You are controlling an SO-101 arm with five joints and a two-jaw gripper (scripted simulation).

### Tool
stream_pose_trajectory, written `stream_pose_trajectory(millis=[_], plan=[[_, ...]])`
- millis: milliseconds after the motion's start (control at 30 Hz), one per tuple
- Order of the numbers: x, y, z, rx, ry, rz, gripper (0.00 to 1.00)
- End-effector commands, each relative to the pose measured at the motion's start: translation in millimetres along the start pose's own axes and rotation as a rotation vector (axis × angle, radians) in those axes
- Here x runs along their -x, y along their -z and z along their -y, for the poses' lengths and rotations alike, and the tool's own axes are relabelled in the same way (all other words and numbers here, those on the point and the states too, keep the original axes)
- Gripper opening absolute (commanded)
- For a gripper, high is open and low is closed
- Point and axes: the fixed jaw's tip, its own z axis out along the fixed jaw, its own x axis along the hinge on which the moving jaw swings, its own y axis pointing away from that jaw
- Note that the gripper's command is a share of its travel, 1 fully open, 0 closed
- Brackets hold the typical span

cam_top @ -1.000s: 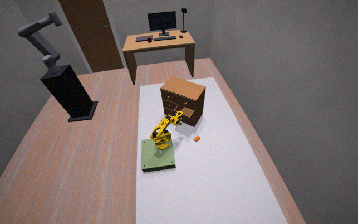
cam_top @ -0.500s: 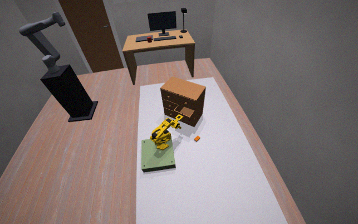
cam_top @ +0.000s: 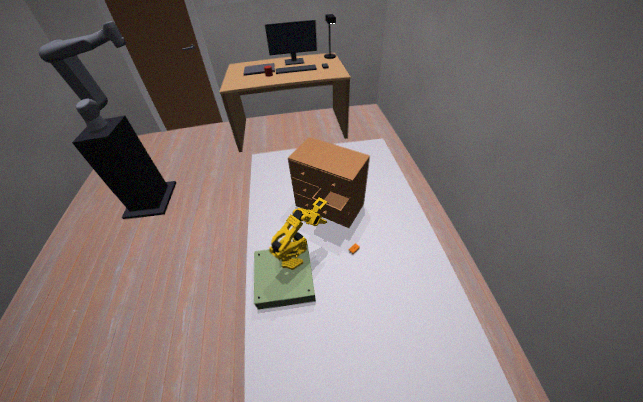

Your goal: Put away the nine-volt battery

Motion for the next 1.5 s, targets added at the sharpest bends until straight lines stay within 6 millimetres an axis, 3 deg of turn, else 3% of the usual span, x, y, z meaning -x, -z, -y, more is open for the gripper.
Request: stream_pose_trajectory(millis=[0, 167, 300, 800, 1300, 1467], plan=[[19, 36, 3, -0.014, -0.009, 0.128, 0.24], [30, 79, 3, -0.023, -0.015, 0.288, 0.26], [30, 90, 3, -0.026, -0.017, 0.330, 0.26], [30, 90, 3, -0.026, -0.017, 0.330, 0.30], [19, 98, 60, -0.405, -0.331, 0.309, 0.30], [18, 99, 63, -0.424, -0.347, 0.308, 0.30]])
